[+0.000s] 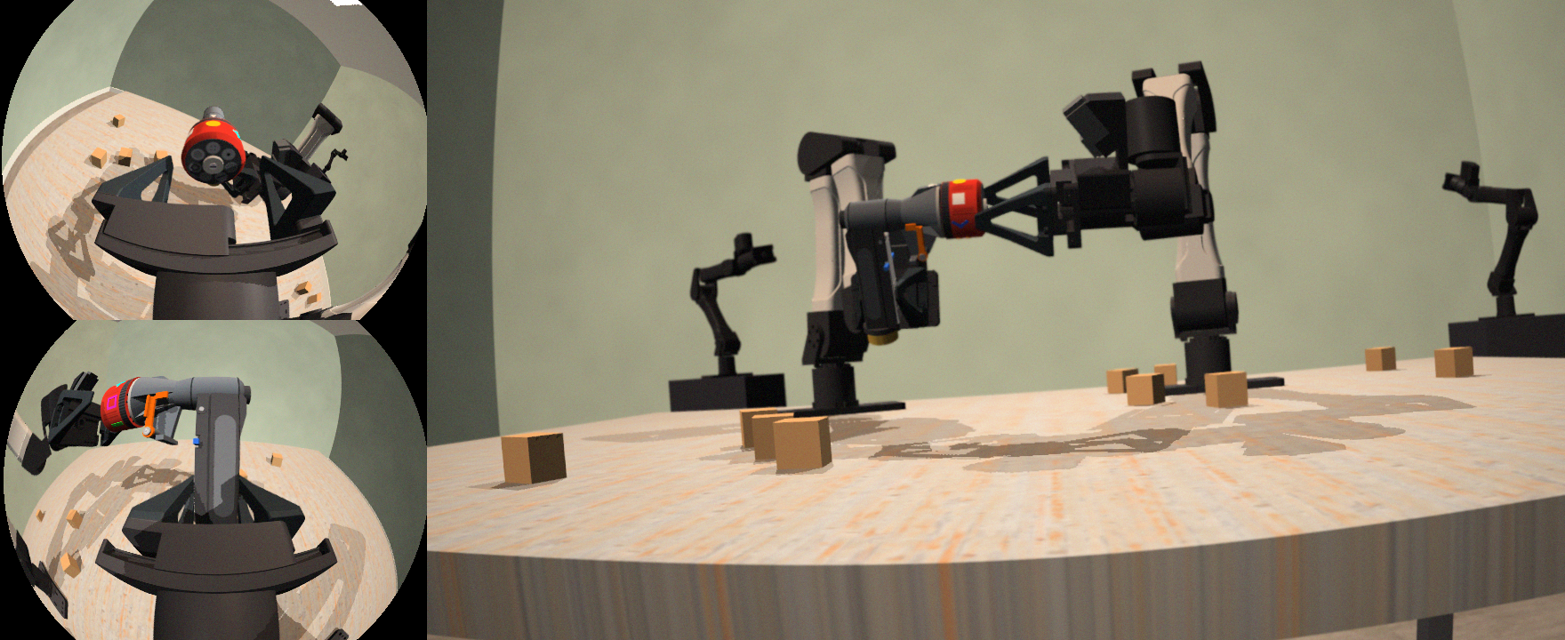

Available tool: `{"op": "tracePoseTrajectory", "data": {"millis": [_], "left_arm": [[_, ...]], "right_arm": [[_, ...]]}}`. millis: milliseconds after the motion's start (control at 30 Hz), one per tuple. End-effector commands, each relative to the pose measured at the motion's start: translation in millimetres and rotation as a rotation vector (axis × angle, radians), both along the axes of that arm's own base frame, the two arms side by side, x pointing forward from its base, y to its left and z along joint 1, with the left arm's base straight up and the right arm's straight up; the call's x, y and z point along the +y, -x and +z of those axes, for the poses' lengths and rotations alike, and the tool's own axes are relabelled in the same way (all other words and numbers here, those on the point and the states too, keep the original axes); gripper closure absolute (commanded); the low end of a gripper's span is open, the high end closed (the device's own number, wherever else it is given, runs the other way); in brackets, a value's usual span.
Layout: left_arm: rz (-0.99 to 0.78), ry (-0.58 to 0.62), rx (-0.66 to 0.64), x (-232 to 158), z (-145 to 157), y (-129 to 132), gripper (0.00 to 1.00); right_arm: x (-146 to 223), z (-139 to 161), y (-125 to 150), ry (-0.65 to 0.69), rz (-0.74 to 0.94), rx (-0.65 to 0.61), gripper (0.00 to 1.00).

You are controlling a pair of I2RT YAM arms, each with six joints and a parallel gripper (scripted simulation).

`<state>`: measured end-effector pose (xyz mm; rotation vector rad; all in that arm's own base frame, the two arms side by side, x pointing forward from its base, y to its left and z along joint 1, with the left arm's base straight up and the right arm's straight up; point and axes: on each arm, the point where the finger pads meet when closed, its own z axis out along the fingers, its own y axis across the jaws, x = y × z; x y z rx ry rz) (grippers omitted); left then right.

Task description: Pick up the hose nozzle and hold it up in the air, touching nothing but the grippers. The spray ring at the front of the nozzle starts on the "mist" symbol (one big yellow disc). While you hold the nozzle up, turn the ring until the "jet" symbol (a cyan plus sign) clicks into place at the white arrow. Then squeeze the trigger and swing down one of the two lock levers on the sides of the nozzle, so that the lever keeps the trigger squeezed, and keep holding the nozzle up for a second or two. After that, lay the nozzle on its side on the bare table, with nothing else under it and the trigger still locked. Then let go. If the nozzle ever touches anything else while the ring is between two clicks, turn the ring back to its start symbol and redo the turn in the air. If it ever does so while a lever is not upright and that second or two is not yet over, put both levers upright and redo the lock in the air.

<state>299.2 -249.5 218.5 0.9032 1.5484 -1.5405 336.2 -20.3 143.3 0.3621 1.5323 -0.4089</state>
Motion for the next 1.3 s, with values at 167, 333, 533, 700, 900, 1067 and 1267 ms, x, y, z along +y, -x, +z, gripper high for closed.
{"op": "tracePoseTrajectory", "data": {"millis": [167,333,533,700,900,1067,1267], "left_arm": [[0.007,0.015,-0.069,-14,20,-3,0.13],[0.006,0.004,-0.034,-24,7,-7,0.13],[0.011,0.012,-0.059,-29,14,-6,0.13],[0.017,0.016,-0.07,-27,16,-8,1.0],[0.017,0.018,-0.076,-27,19,-9,1.0],[0.017,0.018,-0.076,-27,19,-9,1.0],[0.003,0.017,0.287,-25,6,-6,1.0]], "right_arm": [[2,42,-7,-0.067,0.003,-0.175,0.64],[2,42,-7,-0.067,0.003,-0.175,0.64],[2,42,-7,-0.067,0.003,-0.175,0.64],[2,42,-7,-0.067,0.003,-0.175,0.64],[1,42,-7,-0.068,-0.006,-0.175,0.64],[1,42,-7,-0.068,-0.006,-0.175,0.64],[1,42,-7,-0.068,-0.006,-0.175,0.64]]}}
